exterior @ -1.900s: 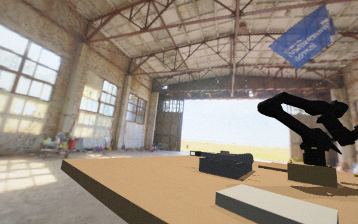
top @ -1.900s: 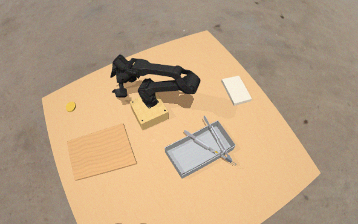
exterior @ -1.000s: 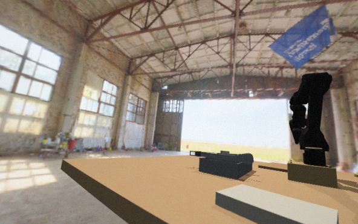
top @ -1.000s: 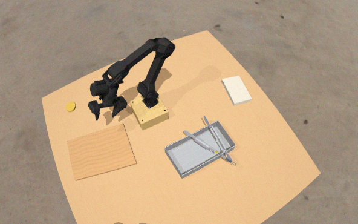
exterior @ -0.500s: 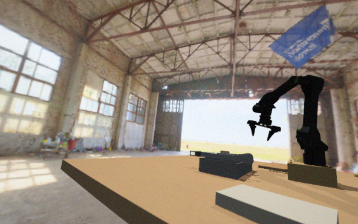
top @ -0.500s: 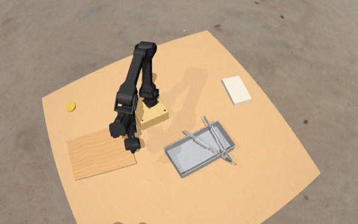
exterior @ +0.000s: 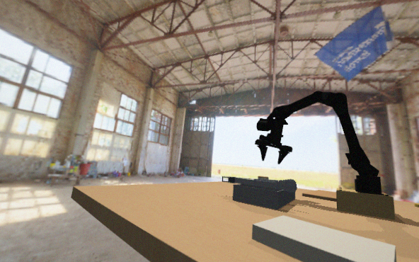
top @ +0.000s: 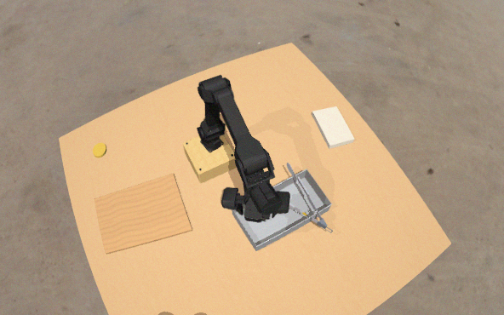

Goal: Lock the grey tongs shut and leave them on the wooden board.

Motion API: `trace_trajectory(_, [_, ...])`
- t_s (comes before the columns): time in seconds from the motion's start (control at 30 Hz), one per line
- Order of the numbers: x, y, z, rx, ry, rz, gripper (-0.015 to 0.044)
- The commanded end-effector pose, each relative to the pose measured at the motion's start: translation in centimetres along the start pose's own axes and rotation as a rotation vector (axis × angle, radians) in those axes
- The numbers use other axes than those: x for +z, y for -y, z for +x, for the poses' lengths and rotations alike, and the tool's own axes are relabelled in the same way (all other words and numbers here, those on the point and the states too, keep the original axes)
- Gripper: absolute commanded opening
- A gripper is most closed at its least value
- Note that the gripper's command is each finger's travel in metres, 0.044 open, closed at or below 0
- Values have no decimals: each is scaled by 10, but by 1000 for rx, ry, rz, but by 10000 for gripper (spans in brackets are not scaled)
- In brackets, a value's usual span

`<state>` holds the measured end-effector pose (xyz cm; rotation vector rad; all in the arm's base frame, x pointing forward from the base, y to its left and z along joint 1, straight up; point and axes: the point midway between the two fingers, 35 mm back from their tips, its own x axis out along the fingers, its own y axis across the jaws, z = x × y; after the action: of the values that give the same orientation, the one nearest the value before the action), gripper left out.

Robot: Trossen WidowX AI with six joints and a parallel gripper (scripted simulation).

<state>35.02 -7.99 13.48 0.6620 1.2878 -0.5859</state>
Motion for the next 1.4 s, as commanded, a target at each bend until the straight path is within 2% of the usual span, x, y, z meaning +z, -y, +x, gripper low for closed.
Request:
trace_trajectory(0.0, [-25, -50, 9, -5, -48, -263, 440])
trace_trajectory(0.13, [-69, -108, 24, -19, -116, -620, 440])
trace_trajectory(0.27, [-101, -138, 32, -28, -154, -829, 440])
trace_trajectory(0.87, [-97, -148, 35, -28, -156, -840, 440])
trace_trajectory(1.37, [-98, -148, 59, -28, -156, -840, 440])
